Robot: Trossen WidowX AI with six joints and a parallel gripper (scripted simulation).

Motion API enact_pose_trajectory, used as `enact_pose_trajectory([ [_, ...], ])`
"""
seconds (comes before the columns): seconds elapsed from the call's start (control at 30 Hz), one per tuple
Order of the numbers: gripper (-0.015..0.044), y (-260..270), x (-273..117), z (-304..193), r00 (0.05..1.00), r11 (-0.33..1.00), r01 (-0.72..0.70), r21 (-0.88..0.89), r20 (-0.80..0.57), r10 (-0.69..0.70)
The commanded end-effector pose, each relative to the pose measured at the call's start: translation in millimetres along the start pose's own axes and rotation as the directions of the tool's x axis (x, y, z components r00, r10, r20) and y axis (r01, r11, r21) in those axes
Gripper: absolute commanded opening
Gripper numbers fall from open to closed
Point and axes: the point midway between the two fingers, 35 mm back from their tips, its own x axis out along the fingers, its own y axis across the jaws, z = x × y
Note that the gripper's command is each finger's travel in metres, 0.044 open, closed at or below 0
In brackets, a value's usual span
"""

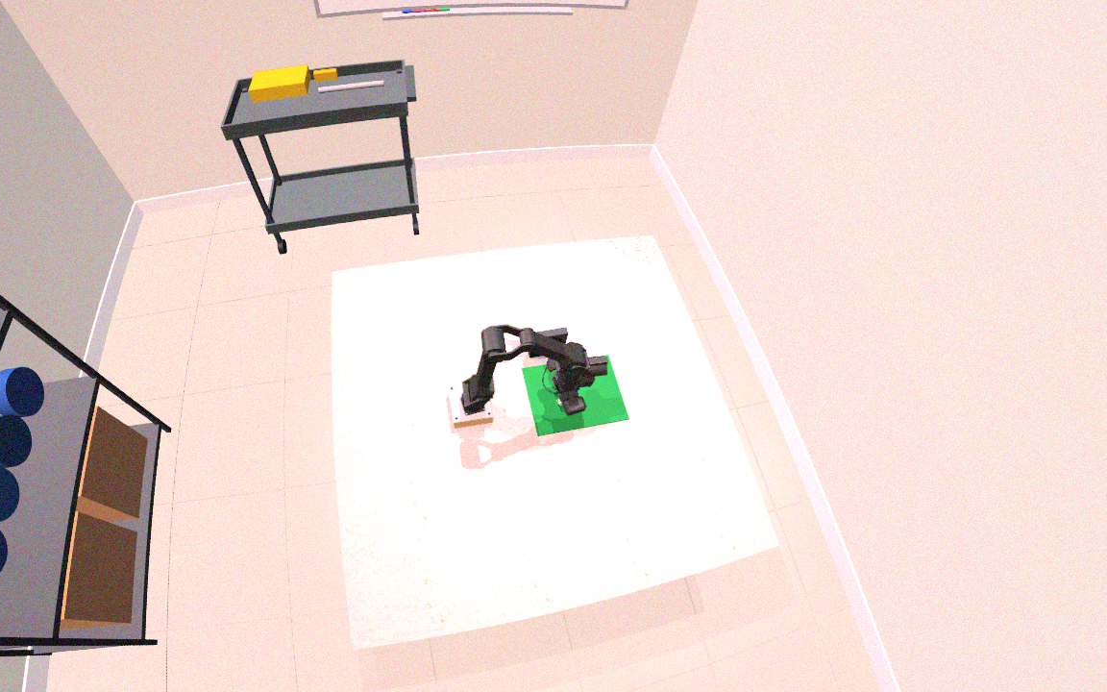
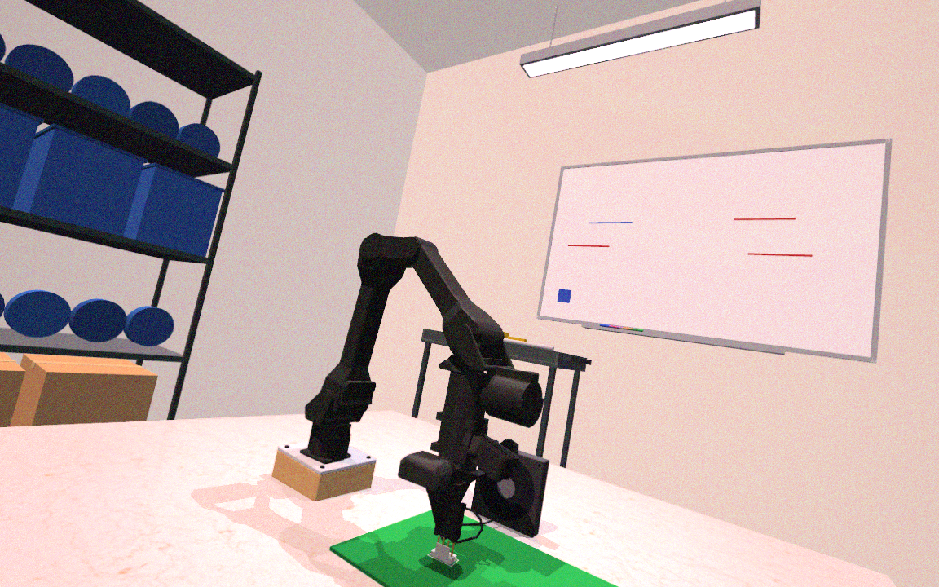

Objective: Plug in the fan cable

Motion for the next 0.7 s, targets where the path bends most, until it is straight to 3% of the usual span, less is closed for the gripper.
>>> enact_pose_trajectory([
  [0.0, 0.0000, -0.7, 0.1, 1.2, 1.000, 1.000, 0.005, -0.002, 0.002, -0.005],
  [0.67, 0.0000, -0.7, 3.5, 0.6, 1.000, 1.000, 0.005, -0.001, 0.002, -0.005],
])
